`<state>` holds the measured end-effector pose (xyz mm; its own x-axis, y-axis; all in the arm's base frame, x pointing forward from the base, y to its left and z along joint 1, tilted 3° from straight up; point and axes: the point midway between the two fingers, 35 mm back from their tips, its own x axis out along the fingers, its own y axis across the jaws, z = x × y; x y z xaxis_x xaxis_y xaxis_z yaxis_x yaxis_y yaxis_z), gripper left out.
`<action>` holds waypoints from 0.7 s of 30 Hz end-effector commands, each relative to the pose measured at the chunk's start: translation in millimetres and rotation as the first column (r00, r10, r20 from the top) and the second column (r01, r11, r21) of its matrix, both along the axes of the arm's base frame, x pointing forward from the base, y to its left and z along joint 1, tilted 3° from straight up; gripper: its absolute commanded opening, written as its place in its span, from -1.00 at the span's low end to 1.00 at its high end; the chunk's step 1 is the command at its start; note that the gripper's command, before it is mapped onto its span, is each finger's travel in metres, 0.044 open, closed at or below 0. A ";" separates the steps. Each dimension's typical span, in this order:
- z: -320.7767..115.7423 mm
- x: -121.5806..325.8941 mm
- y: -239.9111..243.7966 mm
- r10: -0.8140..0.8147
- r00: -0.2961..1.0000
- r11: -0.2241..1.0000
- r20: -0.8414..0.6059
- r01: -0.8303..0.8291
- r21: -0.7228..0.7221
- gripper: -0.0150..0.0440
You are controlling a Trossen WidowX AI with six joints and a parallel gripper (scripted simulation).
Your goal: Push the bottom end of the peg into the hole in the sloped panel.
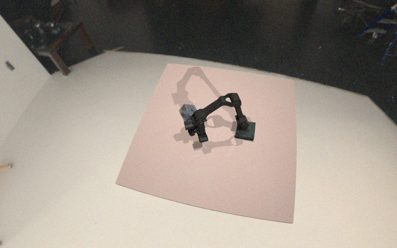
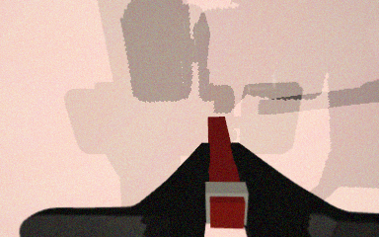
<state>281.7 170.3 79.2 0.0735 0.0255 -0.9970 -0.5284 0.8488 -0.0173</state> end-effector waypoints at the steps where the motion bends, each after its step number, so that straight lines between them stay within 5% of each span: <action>1: 21.4 0.8 0.9 -0.001 1.000 1.000 0.012 0.001 0.003 -0.49; 21: 57.8 -1.6 -4.4 -0.035 0.999 0.999 0.006 0.035 0.017 -0.49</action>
<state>277.8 168.5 134.4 0.0799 0.0287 -0.9964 -0.5185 0.8549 -0.0170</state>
